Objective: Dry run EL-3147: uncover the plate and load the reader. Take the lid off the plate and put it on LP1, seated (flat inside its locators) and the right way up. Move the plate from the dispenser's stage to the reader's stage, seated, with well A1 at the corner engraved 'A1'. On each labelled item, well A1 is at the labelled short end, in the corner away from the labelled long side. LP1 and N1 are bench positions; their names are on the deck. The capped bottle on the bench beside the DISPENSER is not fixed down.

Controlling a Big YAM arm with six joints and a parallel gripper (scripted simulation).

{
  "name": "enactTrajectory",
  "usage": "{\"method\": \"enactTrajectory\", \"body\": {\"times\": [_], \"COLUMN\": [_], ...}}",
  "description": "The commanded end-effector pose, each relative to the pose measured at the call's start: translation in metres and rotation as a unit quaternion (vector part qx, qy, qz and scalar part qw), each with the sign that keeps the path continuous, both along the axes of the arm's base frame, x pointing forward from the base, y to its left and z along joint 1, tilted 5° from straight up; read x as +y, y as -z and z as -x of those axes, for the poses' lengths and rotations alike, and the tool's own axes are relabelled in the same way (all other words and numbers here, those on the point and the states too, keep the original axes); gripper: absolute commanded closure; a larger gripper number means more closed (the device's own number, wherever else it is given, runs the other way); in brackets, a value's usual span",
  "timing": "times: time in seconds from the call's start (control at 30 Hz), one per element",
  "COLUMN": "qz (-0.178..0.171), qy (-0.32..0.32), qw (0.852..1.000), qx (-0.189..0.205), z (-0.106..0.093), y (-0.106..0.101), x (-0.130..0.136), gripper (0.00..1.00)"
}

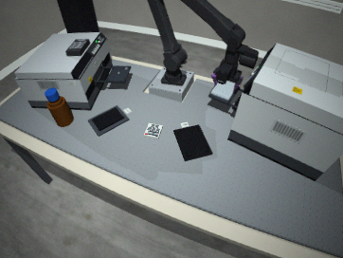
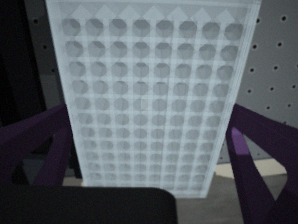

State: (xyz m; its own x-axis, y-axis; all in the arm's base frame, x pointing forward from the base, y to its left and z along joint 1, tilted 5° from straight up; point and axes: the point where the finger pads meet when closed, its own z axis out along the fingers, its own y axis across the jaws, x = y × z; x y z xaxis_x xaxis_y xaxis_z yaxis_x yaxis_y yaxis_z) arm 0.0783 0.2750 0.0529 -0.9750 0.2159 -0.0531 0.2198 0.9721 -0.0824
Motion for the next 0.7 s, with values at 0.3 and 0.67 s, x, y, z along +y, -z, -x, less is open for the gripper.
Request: {"method": "enactTrajectory", "body": {"times": [0.3, 0.67], "qz": [-0.039, -0.038], "qy": [0.000, 0.000], "qw": [0.999, 0.999], "qx": [-0.008, -0.008], "z": [-0.002, -0.004], "y": [-0.021, -0.016], "x": [0.030, 0.035], "gripper": [0.14, 0.14]}}
